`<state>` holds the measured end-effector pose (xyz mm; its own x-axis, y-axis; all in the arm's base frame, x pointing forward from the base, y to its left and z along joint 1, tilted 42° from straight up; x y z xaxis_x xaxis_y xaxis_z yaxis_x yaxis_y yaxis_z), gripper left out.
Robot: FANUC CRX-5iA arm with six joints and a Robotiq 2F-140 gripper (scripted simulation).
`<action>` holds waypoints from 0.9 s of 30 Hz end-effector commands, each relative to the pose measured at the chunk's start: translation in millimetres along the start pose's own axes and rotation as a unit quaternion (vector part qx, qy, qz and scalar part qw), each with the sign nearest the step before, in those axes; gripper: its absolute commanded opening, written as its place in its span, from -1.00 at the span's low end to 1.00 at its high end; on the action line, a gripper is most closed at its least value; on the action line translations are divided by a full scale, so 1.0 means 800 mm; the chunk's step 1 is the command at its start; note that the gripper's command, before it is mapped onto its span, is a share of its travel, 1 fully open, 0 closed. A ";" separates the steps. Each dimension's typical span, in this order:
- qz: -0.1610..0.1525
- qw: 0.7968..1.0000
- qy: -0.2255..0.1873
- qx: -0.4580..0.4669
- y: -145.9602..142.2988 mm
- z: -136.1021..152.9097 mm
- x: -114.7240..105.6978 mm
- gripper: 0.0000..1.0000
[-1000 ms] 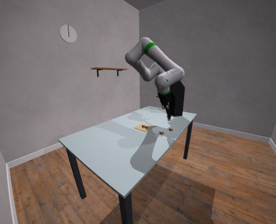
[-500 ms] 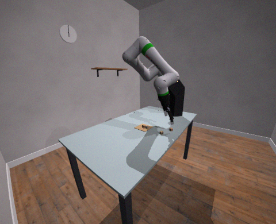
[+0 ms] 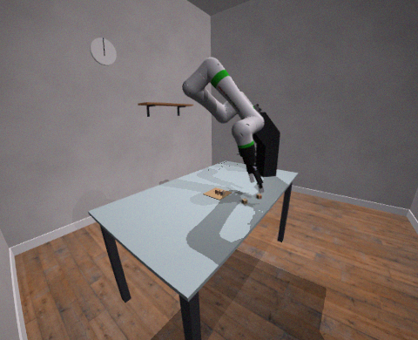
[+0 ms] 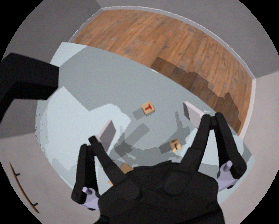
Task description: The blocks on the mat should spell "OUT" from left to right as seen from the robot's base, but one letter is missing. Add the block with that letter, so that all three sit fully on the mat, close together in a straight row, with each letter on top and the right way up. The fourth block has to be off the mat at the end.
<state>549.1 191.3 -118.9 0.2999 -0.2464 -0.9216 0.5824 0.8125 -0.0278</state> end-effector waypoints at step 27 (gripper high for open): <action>0.030 1.000 0.005 -0.006 -0.005 -0.013 0.013 1.00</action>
Point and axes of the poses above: the point where the finger pads meet when closed, its own x axis out along the fingers, its own y axis across the jaws, z = x × y, the point moved 7 cm from there along -x, back along the fingers, and after that the axes turned 2 degrees about -x, right-handed, at the moved point
